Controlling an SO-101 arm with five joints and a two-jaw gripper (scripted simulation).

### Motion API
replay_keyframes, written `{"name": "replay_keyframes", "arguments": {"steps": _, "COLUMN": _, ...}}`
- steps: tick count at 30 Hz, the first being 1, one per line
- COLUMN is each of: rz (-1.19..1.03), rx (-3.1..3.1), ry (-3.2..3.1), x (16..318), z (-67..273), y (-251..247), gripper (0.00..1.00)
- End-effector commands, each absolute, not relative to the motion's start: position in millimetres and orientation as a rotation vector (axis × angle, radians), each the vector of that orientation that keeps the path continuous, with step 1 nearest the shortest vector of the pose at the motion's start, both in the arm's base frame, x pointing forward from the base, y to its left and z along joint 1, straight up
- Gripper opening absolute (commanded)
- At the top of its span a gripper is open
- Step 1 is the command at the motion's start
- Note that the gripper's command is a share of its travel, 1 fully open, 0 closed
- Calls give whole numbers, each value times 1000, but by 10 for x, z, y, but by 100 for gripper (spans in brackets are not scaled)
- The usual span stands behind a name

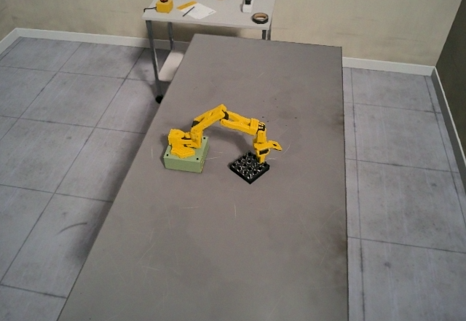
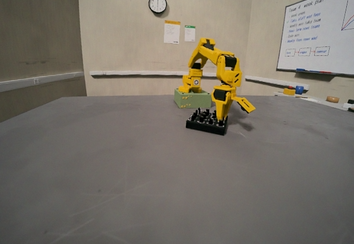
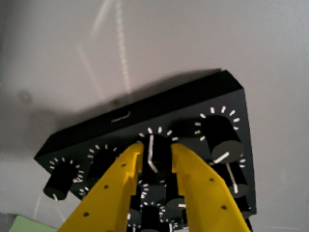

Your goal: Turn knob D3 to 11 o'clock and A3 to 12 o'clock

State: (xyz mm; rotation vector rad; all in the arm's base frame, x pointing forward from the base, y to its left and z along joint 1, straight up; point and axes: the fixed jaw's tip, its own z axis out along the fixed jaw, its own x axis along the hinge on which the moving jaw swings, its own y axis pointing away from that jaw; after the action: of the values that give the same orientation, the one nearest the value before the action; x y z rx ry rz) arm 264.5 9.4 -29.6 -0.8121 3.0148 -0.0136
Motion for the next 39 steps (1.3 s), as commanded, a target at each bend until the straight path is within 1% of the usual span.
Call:
{"name": "replay_keyframes", "arguments": {"steps": 1, "rz": -1, "rx": -768, "ry": 3043, "x": 2618, "z": -335, "y": 96, "gripper": 1}}
{"name": "replay_keyframes", "arguments": {"steps": 39, "rz": -1, "rx": -717, "ry": 3055, "x": 2620, "z": -335, "y": 97, "gripper": 1}}
